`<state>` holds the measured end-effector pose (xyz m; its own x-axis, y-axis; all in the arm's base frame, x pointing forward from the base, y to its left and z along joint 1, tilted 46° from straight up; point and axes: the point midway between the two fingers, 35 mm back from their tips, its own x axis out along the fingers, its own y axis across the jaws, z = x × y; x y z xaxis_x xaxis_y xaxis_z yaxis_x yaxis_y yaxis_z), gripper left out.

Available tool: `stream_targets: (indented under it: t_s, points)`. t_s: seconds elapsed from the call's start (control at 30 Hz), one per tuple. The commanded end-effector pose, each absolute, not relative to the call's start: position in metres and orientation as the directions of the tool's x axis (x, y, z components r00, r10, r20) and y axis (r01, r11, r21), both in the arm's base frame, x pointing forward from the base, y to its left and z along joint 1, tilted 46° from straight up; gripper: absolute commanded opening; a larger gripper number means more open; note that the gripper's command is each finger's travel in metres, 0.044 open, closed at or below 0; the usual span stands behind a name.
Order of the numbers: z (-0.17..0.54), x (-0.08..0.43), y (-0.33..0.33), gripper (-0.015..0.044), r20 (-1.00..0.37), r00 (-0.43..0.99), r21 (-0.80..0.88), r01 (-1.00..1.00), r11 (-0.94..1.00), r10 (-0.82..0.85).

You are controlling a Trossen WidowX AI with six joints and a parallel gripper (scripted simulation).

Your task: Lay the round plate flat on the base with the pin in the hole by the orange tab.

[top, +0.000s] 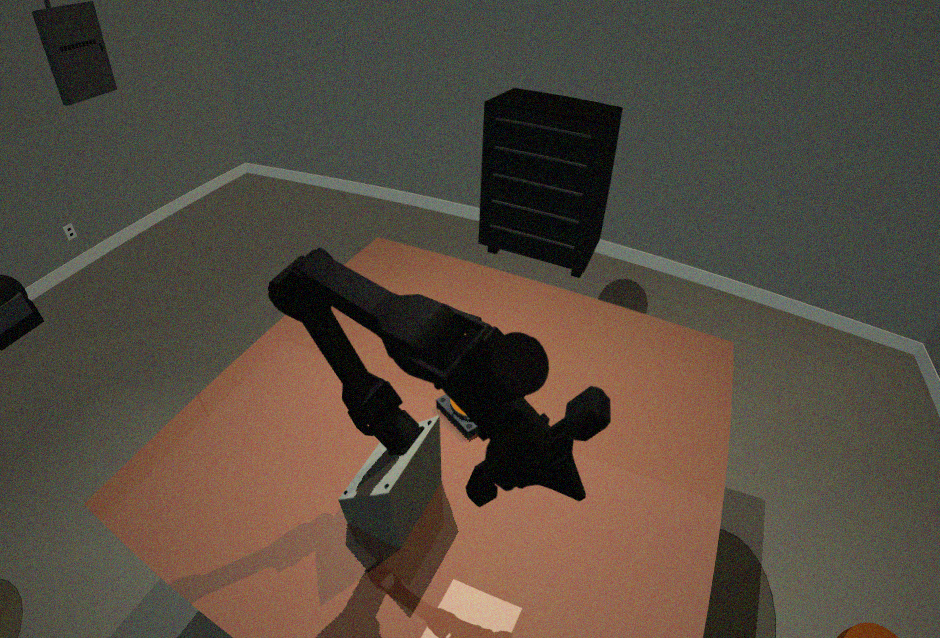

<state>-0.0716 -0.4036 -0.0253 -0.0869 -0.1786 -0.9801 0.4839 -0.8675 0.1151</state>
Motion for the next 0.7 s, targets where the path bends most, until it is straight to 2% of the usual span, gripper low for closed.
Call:
stream_targets:
  t_s: [0.0, 0.17, 0.23, 0.33, 0.43, 0.5, 0.67]
  points:
    - [-0.034, -0.015, -0.396, 0.0, -0.989, -0.01, 0.107, 0.643, -0.758, -0.148]
    - [-0.04, 0.075, -0.375, 0.0, -0.991, 0.102, 0.135, 0.845, -0.518, -0.091]
    - [-0.042, 0.088, -0.37, 0.0, -0.99, 0.118, 0.14, 0.874, -0.466, -0.076]
    - [-0.05, 0.143, -0.343, 0.0, -0.985, 0.174, 0.17, 0.958, -0.232, -0.001]
    - [-0.055, 0.181, -0.316, 0.0, -0.977, 0.204, 0.202, 0.978, -0.046, 0.064]
    - [-0.056, 0.192, -0.307, 0.0, -0.973, 0.214, 0.216, 0.976, 0.011, 0.087]
    - [-0.063, 0.255, -0.24, 0.0, -0.94, 0.244, 0.317, 0.884, 0.345, 0.24]
